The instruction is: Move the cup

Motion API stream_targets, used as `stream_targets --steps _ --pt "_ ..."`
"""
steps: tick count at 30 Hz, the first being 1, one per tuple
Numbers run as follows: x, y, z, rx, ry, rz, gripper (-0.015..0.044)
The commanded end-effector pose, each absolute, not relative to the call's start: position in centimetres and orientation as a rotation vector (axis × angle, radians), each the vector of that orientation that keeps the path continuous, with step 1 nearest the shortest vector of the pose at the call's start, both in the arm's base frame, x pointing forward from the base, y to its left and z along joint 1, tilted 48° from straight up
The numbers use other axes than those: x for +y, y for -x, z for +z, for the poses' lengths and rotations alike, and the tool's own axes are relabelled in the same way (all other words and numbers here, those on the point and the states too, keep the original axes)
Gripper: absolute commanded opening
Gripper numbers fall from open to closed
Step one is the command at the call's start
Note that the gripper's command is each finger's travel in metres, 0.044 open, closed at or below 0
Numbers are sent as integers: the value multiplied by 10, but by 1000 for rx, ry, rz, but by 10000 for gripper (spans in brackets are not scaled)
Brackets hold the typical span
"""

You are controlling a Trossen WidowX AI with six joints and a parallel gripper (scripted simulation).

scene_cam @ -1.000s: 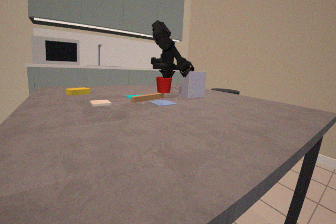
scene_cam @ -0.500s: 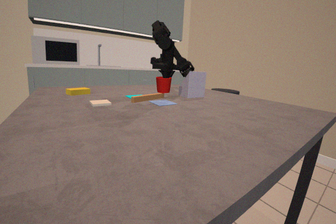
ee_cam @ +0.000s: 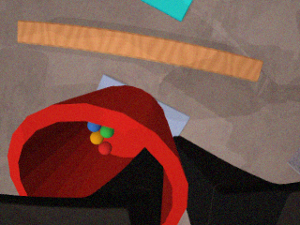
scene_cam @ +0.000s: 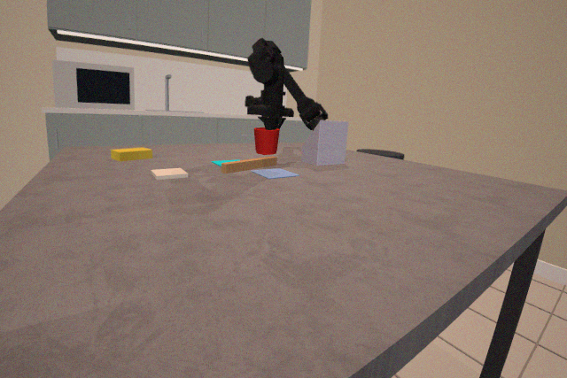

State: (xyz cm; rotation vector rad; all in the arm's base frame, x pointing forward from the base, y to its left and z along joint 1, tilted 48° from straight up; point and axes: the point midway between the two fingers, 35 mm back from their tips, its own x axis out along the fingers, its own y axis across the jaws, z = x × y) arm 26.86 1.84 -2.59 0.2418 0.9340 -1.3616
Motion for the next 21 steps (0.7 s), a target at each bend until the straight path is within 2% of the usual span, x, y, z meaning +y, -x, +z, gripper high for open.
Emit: stream_targets --steps 1,21 --pt "10 -271 -18 936 -234 -1364 0" --pt "-29 -285 25 934 -233 -1366 0"
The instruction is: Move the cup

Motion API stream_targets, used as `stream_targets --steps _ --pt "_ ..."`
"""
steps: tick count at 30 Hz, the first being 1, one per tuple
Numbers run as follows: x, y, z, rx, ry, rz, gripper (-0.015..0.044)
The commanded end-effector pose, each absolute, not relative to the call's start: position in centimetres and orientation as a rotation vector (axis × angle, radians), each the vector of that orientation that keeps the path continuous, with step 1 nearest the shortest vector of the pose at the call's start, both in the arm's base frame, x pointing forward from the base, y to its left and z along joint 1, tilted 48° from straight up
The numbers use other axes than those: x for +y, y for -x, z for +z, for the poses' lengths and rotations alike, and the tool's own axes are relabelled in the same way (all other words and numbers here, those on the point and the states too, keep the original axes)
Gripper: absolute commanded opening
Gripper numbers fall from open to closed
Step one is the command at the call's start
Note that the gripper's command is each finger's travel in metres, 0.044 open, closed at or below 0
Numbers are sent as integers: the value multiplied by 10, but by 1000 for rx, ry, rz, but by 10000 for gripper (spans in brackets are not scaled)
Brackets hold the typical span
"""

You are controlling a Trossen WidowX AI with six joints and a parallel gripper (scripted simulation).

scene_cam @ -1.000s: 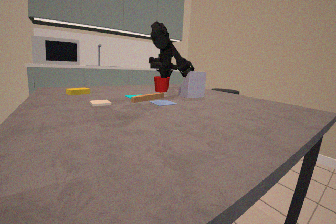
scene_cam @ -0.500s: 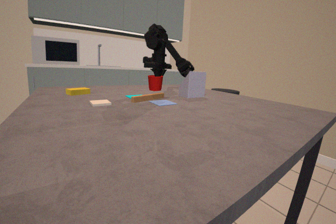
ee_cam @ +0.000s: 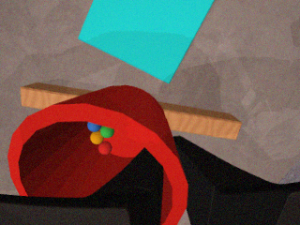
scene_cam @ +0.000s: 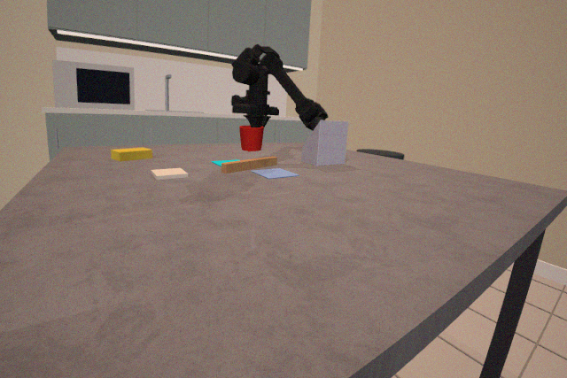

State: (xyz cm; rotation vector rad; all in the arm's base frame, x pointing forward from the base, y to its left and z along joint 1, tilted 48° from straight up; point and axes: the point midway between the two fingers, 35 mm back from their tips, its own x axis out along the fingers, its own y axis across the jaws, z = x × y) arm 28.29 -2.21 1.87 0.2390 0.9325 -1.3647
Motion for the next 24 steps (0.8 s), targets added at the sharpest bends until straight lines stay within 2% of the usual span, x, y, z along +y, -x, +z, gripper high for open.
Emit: stream_targets --steps 1,24 --pt "-31 -285 27 934 -232 -1366 0" --pt "-80 -299 79 931 -230 -1367 0"
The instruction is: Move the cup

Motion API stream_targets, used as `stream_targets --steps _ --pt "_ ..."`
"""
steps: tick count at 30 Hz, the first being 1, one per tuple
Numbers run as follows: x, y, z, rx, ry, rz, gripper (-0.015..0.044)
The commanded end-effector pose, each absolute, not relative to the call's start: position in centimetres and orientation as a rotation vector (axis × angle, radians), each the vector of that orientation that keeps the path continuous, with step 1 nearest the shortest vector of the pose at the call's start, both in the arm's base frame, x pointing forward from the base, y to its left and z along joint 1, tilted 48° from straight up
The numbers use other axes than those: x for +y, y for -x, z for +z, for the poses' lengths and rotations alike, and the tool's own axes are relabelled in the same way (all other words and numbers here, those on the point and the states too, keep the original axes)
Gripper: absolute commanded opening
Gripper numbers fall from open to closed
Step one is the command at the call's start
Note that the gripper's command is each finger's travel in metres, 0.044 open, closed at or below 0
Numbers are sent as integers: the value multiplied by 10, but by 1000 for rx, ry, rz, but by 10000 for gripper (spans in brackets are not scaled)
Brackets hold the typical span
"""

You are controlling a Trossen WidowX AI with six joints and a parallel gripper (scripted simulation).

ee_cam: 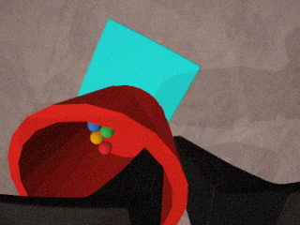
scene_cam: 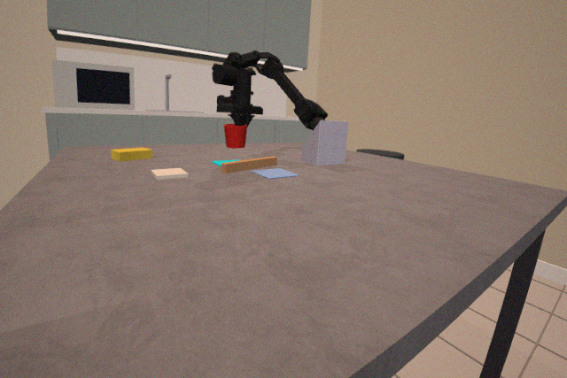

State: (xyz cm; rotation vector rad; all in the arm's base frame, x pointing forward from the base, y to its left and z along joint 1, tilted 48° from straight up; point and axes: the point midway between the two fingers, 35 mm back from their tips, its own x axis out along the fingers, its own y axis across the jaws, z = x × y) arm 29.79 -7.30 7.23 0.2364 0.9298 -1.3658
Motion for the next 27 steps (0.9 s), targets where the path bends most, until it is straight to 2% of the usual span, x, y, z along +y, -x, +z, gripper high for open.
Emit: stream_targets --steps 1,27 --pt "-82 -299 81 931 -230 -1368 0" --pt "-108 -298 62 930 -229 -1368 0"
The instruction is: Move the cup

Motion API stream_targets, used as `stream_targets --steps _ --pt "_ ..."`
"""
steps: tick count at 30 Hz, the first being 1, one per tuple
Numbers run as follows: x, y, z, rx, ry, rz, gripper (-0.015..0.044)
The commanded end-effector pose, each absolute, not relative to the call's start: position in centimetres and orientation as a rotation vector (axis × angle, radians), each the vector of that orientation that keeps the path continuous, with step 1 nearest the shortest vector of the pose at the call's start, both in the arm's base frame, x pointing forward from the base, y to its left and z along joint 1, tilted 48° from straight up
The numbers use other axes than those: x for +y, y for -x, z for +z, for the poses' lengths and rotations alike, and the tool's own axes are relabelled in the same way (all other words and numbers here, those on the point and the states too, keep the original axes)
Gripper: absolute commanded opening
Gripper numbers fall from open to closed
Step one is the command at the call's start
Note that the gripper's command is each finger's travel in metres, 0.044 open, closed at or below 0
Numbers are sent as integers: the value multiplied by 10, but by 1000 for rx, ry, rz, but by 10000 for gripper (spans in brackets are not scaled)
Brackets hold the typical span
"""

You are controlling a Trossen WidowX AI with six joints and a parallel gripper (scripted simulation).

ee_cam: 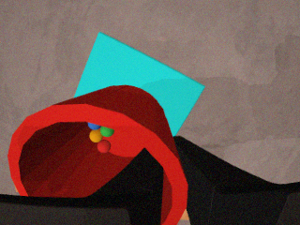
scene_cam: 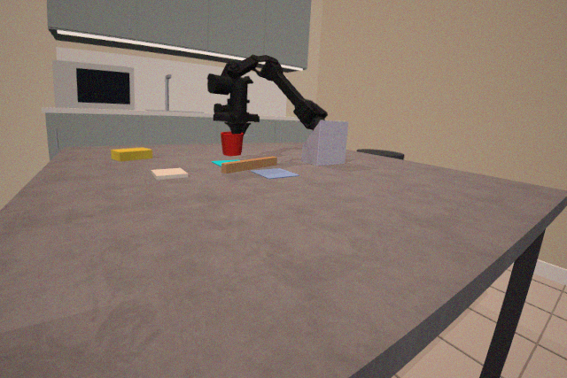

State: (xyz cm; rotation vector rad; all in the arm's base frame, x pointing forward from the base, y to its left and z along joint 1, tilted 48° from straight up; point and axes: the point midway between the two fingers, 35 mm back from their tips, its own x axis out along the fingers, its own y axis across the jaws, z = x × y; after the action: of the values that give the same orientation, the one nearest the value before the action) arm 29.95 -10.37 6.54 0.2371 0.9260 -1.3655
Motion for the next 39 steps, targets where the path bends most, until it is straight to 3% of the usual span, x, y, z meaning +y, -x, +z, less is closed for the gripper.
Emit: stream_targets --steps 1,29,34,39 --pt "-109 -298 61 930 -229 -1368 0" --pt "-121 -297 51 925 -235 -1368 0" --pt "-121 -297 51 925 -235 -1368 128" --pt "-121 -297 51 925 -235 -1368 128"
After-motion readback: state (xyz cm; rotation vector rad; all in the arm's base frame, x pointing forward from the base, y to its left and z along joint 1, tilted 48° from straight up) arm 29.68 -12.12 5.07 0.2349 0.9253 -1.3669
